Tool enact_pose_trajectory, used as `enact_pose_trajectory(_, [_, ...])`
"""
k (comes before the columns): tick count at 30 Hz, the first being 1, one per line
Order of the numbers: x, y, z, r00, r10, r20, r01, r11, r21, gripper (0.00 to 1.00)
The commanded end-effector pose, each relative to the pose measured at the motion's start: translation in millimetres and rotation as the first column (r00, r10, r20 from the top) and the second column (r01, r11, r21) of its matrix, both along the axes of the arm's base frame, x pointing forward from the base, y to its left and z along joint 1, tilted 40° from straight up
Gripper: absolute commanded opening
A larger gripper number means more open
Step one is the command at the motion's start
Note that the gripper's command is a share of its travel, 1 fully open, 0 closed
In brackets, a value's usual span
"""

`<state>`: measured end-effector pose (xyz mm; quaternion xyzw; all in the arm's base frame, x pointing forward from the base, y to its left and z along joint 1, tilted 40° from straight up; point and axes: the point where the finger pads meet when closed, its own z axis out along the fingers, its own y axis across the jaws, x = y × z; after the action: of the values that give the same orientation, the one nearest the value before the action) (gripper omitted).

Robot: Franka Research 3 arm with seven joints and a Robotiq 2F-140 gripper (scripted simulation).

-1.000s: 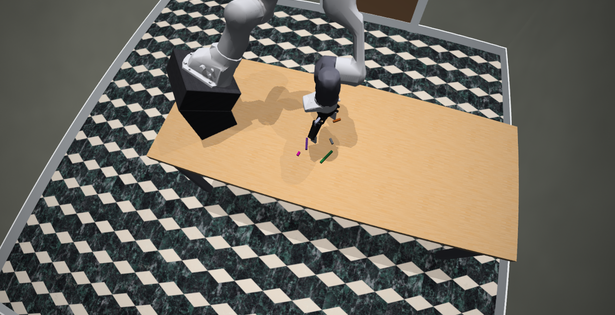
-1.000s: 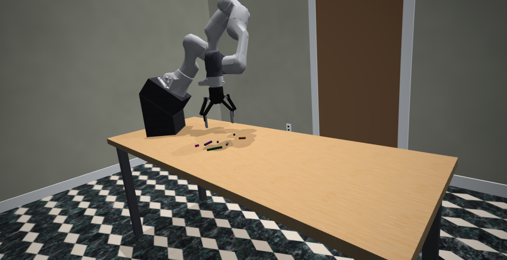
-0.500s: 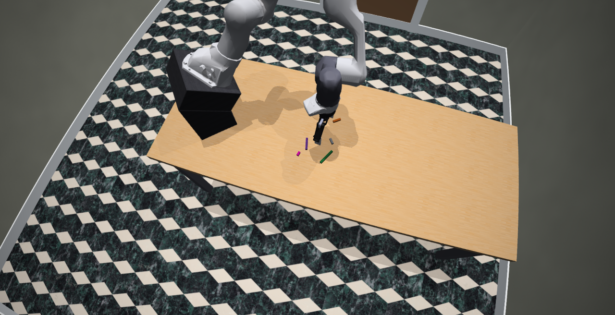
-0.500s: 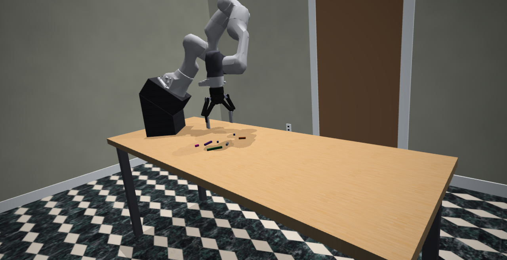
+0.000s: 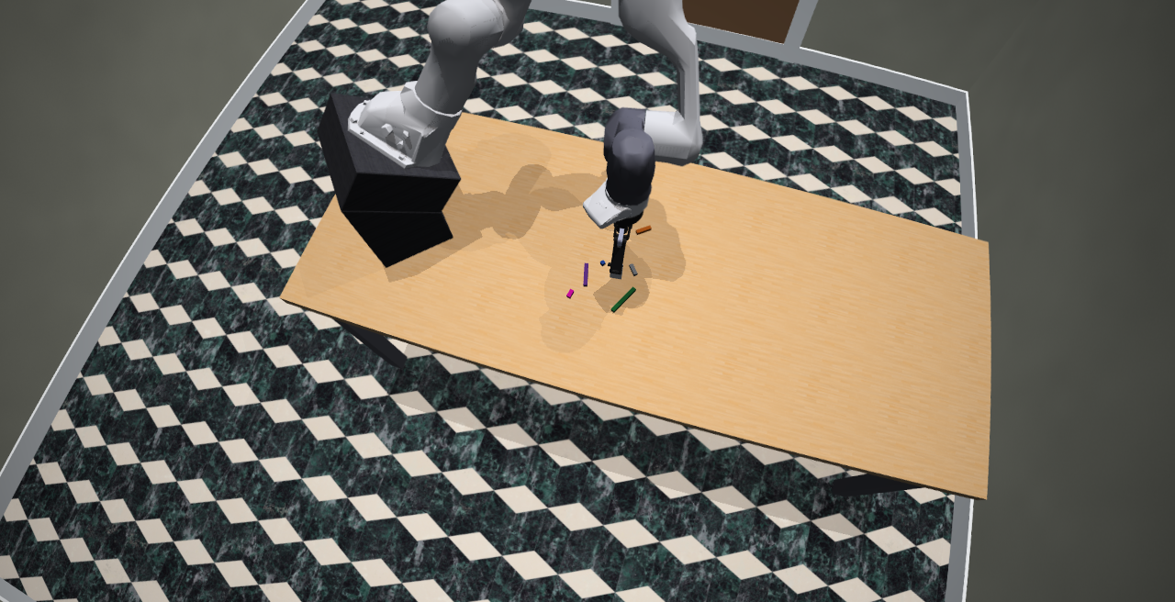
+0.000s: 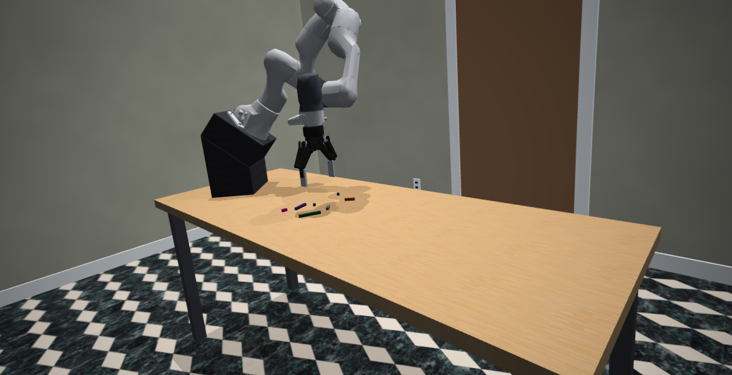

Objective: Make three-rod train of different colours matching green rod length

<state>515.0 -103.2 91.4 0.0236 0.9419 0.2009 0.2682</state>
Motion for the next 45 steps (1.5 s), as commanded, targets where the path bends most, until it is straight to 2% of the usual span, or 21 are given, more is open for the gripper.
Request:
enact_pose_trajectory(1, [1.9,0,0.2,0.990,0.126,0.070,-0.120,0.989,-0.089,1.00])
enact_pose_trajectory(7, [2.9,0,0.5,0.981,0.175,0.087,-0.164,0.979,-0.124,1.00])
enact_pose_trajectory(8, [3.7,0,0.6,0.973,0.209,0.098,-0.193,0.970,-0.149,1.00])
enact_pose_trajectory(22, [7.4,-1,1.6,0.914,0.381,0.139,-0.333,0.901,-0.278,1.00])
enact_pose_trajectory(24, [7.4,-1,1.6,0.914,0.381,0.139,-0.333,0.901,-0.278,1.00])
enact_pose_trajectory(25, [8.1,-1,1.8,0.899,0.413,0.144,-0.357,0.883,-0.303,1.00])
enact_pose_trajectory(39, [11.8,-1,2.7,0.805,0.573,0.155,-0.467,0.772,-0.431,1.00])
enact_pose_trajectory(41, [11.8,-1,2.7,0.805,0.573,0.155,-0.467,0.772,-0.431,1.00])
enact_pose_trajectory(42, [12.5,-1,2.9,0.783,0.602,0.154,-0.485,0.747,-0.456,1.00])
enact_pose_trajectory(45, [13.3,-1,3.1,0.759,0.633,0.152,-0.503,0.718,-0.482,1.00])
